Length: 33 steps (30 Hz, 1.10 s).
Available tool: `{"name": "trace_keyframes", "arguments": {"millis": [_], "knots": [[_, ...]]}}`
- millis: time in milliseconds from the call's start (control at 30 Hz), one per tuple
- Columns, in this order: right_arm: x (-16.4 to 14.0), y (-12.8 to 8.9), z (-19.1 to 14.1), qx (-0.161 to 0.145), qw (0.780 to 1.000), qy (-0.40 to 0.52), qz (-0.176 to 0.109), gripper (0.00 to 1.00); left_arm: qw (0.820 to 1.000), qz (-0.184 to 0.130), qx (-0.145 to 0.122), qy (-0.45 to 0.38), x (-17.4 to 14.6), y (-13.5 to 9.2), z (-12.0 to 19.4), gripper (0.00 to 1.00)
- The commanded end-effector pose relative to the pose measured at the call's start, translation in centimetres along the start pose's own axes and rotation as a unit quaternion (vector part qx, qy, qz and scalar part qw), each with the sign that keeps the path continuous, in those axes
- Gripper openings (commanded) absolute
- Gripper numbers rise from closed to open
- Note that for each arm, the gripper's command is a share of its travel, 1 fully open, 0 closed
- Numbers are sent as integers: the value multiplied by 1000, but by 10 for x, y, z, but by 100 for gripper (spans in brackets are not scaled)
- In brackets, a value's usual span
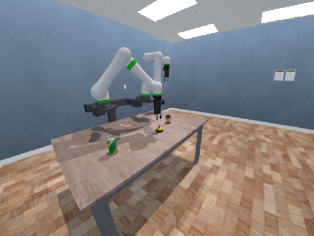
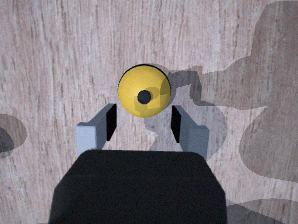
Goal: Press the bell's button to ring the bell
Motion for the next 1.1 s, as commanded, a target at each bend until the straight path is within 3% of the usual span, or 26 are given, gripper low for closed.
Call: {"name": "trace_keyframes", "arguments": {"millis": [0,100,133,1067], "knots": [[-3,-2,-3,-6,1000,-8,6,100,1000,-2,0,0,0,-1,0,100],[-3,-2,-3,-6,1000,-8,6,100,1000,-2,0,0,0,-1,0,100],[-3,-2,-3,-6,1000,-8,6,17,1000,-2,0,0,0,-1,0,100],[-3,-2,-3,-6,1000,-8,6,17,1000,-2,0,0,0,-1,0,100]]}}
Point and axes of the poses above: on each arm, the point where the finger pads meet when closed, its own y axis out along the fingers, its own z axis across the jaws, x = y × z, the point moved 3 cm from there along -y, back along the fingers, and after that the axes turned 10 degrees about y, right-handed, at the moved point
